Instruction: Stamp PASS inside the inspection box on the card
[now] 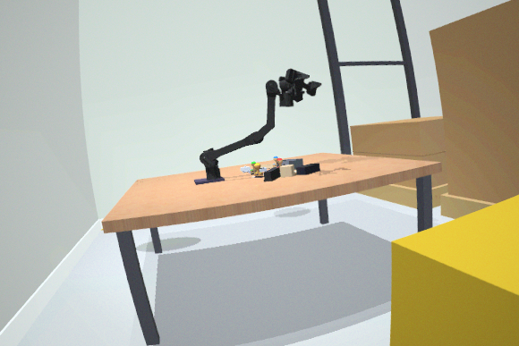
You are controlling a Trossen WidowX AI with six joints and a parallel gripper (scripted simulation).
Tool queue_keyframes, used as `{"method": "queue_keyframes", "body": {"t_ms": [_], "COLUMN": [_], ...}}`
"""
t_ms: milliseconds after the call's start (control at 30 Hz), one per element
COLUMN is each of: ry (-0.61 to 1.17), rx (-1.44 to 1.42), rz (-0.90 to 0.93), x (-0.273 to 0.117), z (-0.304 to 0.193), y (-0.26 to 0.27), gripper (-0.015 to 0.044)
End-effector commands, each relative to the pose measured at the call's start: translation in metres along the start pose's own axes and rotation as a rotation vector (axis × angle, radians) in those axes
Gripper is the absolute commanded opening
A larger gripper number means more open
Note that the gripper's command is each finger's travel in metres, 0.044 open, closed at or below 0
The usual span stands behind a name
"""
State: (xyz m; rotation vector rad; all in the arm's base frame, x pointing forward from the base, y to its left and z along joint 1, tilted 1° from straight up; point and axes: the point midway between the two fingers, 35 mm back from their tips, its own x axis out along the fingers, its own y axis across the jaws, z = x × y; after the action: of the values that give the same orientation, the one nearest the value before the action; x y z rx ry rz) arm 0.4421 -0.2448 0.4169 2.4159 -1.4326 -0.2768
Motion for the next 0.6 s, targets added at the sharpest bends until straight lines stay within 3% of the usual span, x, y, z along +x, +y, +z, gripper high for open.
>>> {"method": "queue_keyframes", "body": {"t_ms": [0, 200, 567], "ry": [0.004, 0.136, 0.416], "rx": [0.000, 0.102, 0.329], "rz": [0.003, 0.134, 0.379], "x": [0.000, 0.000, -0.035], "z": [-0.001, -0.031, -0.068], "y": [0.002, 0.082, 0.227], "gripper": [0.0374, 0.0216, 0.0210]}}
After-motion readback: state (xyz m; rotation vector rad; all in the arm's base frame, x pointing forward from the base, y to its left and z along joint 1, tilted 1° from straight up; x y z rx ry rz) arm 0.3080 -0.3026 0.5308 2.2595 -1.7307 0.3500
